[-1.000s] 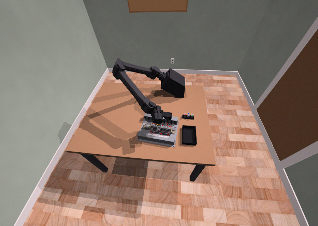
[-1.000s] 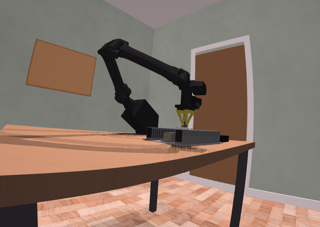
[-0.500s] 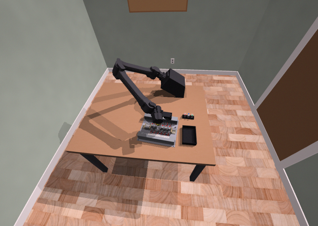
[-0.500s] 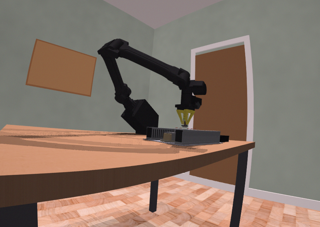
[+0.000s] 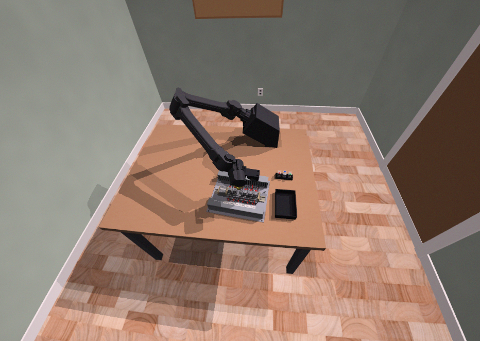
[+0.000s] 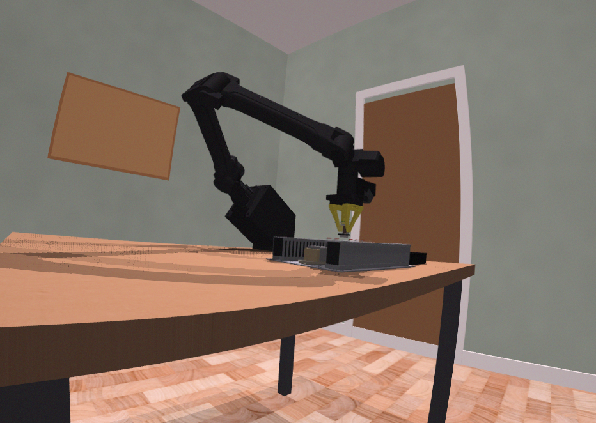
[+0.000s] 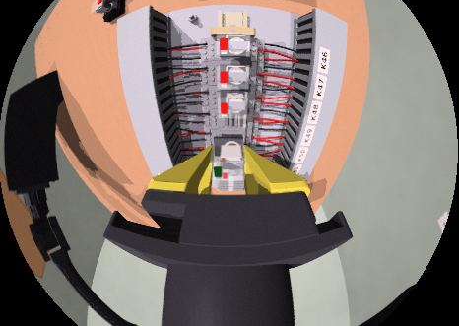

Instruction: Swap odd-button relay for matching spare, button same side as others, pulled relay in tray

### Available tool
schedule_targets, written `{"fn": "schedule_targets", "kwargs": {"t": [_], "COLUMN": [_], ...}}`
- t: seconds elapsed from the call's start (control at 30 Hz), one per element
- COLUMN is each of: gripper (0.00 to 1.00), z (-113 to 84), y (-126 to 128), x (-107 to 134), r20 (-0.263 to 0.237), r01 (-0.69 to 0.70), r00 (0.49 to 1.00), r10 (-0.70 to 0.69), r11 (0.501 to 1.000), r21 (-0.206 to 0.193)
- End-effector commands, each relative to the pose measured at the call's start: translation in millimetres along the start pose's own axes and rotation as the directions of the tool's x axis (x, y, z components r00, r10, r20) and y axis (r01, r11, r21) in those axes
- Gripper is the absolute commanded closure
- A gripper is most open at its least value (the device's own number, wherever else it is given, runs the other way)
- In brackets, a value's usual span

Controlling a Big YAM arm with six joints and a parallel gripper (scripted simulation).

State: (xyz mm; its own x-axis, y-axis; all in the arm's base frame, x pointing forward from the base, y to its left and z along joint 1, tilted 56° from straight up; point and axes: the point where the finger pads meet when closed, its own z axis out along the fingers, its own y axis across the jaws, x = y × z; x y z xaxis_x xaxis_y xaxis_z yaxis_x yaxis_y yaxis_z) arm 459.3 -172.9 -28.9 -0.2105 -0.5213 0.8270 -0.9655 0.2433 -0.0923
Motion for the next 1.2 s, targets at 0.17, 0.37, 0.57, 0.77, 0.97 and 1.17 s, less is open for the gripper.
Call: {"fn": "schedule_targets", "kwargs": {"t": [0.17, 0.37, 0.57, 0.77, 0.97, 1.17], "gripper": [1.00, 1.00, 1.00, 1.00, 1.00, 1.00], "z": [-24.6, -24.6, -24.5, -23.1, -20.7, -13.4], "y": [-11, -11, -11, -11, -10, -6], "x": [-6, -6, -6, -7, -8, -10], "r20": [0.014, 0.014, 0.014, 0.014, 0.014, 0.011], "r01": [-0.004, -0.004, -0.004, -0.002, 0.003, 0.014], "r00": [1.000, 1.000, 1.000, 1.000, 1.000, 1.000], "r10": [0.003, 0.003, 0.003, 0.001, -0.004, -0.015], "r11": [0.999, 0.999, 0.999, 0.999, 0.999, 0.999], "r21": [0.047, 0.047, 0.047, 0.048, 0.049, 0.041]}}
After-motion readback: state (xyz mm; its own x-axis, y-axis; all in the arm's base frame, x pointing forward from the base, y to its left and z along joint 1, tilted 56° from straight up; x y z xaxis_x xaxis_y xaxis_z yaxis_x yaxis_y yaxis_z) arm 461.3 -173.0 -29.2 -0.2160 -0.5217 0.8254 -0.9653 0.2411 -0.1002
